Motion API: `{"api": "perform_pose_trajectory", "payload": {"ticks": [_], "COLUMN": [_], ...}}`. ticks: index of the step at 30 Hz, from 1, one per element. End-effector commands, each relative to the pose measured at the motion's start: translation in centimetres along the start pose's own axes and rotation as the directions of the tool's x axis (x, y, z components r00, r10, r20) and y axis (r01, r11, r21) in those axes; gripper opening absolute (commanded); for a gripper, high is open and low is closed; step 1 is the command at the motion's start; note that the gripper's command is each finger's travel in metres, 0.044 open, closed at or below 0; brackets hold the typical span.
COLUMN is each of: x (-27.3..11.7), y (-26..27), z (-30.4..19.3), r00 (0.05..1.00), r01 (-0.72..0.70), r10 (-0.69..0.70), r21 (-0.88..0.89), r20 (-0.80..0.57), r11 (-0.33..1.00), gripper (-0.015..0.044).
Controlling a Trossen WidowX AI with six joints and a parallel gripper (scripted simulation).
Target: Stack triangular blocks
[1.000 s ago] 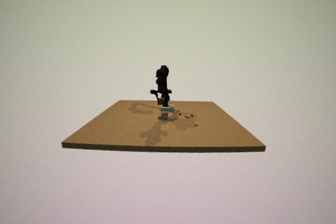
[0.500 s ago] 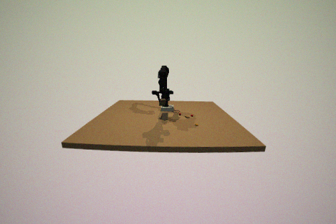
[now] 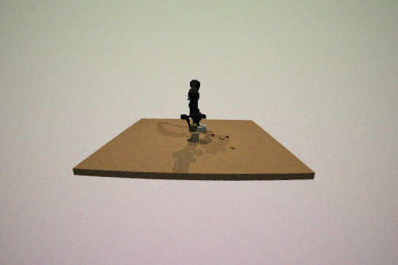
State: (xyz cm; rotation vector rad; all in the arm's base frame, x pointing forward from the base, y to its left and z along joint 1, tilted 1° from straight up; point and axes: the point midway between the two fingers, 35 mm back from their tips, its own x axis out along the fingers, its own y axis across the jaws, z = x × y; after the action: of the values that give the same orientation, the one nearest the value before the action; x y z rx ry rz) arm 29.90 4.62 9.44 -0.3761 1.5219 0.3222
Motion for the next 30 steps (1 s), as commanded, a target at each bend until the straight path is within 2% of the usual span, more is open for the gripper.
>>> {"api": "perform_pose_trajectory", "payload": {"ticks": [1, 7, 30], "x": [1.1, 3.0, 2.8], "y": [0.1, 0.3, 0.4], "z": [0.4, 1.2, 1.3], "r00": [1.0, 1.0, 1.0], "r01": [-0.002, -0.002, -0.006], "r10": [0.002, 0.002, 0.006], "r21": [0.004, 0.004, 0.001], "r20": [0.001, 0.002, -0.002], "r11": [1.0, 1.0, 1.0], "gripper": [0.0, 0.0, 0.0]}}
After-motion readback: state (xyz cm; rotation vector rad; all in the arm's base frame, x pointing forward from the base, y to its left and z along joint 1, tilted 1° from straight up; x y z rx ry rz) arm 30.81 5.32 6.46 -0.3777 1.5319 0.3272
